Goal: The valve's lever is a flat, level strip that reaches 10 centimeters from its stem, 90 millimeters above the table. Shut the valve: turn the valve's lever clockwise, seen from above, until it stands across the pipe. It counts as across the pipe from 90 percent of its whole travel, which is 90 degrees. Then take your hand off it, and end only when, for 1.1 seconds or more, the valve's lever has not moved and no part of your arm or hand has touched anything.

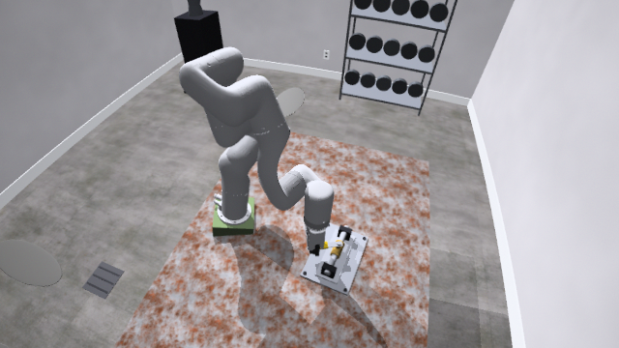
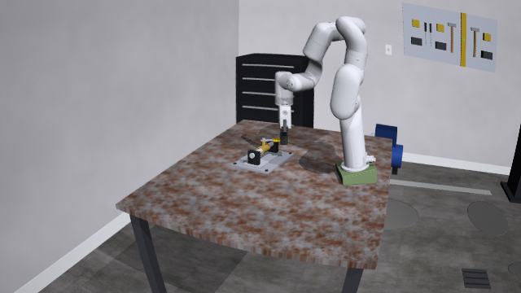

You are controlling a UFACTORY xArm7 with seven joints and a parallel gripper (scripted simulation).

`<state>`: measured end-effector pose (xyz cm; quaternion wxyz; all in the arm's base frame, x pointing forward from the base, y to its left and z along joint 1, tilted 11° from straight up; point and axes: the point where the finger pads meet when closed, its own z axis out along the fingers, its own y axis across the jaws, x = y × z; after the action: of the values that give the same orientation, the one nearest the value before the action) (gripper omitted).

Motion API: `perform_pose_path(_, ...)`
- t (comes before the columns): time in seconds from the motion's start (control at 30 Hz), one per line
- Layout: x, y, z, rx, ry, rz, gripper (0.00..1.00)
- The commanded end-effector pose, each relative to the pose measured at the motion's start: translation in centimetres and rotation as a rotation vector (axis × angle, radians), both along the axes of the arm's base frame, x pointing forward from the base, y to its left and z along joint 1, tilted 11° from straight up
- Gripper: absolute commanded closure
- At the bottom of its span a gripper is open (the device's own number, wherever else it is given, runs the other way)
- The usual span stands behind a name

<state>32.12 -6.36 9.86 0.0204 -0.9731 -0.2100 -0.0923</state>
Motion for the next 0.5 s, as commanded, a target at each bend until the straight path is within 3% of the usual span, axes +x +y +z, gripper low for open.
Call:
perform_pose_path(0.0, -0.08, 0.36, 0.10, 0.008, 0.002, -0.039, 1.00)
perform_pose_path(0.47, -0.27, 0.86, 0.11, 0.019, 0.007, -0.102, 1.00)
